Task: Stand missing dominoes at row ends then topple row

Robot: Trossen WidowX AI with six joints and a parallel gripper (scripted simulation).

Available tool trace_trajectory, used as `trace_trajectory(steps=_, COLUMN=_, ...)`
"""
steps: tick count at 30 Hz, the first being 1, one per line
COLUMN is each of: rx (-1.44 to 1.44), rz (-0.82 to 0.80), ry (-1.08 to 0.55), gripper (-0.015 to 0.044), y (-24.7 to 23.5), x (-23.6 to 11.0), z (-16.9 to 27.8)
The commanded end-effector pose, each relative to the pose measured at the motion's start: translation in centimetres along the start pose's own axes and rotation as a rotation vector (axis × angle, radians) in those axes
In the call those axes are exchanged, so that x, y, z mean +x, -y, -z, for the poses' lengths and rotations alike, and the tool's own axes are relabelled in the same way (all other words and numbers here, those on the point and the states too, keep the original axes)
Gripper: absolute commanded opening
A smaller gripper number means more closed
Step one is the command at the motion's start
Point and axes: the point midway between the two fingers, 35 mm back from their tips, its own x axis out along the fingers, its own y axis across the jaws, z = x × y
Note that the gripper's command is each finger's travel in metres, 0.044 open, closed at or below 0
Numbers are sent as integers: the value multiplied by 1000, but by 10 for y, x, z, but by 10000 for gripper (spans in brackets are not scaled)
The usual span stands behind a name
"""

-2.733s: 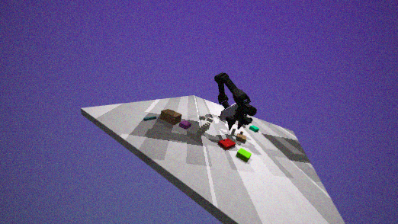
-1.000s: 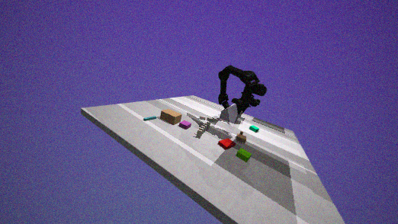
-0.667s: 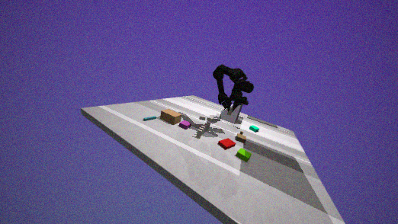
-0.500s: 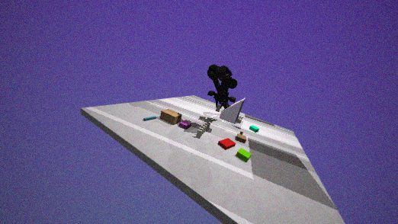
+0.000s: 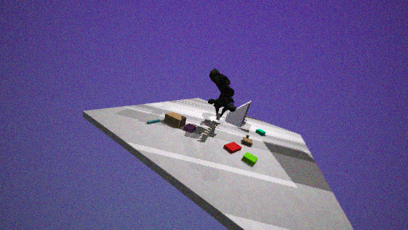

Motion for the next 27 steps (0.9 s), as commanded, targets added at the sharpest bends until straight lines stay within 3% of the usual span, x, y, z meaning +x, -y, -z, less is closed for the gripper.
trace_trajectory(steps=1, rx=-5, rz=4, ry=2, gripper=107, y=1, x=17, z=-1)
trace_trajectory(steps=14, rx=-3, rz=15, ry=1, gripper=107, y=5, x=83, z=6)
trace_trajectory(steps=26, rx=-3, rz=16, ry=1, gripper=107, y=6, x=86, z=6)
trace_trajectory(steps=27, rx=-3, rz=16, ry=1, gripper=133, y=6, x=86, z=6)
